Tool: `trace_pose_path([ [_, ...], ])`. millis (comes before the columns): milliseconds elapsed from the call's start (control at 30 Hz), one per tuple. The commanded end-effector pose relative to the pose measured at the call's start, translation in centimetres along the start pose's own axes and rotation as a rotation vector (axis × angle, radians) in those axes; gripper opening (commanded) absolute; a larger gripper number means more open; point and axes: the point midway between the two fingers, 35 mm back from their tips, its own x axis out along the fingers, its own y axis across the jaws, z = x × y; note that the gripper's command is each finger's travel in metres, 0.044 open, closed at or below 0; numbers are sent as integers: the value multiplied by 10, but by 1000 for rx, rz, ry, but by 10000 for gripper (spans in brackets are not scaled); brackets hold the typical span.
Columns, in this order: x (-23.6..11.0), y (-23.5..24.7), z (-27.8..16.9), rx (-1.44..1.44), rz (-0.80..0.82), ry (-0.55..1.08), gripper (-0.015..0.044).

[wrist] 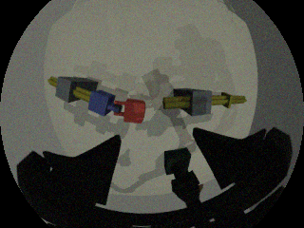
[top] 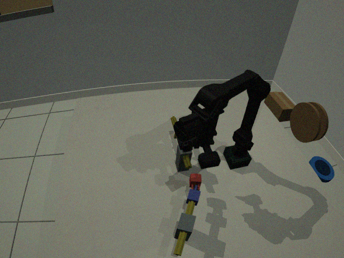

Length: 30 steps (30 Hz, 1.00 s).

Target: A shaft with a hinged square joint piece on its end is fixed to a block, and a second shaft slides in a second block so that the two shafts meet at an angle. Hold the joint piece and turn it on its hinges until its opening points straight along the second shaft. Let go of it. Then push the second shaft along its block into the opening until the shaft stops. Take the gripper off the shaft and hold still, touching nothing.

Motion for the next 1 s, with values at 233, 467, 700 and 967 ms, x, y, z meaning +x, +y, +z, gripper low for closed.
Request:
trace_pose_path([
  [233,5,-1,-1,220,20,-7,440],
  [467,8,-2,-1,436,30,-4,440],
  [700,10,-2,-1,652,40,0,440],
  [967,13,-3,-1,899,52,7,440],
])
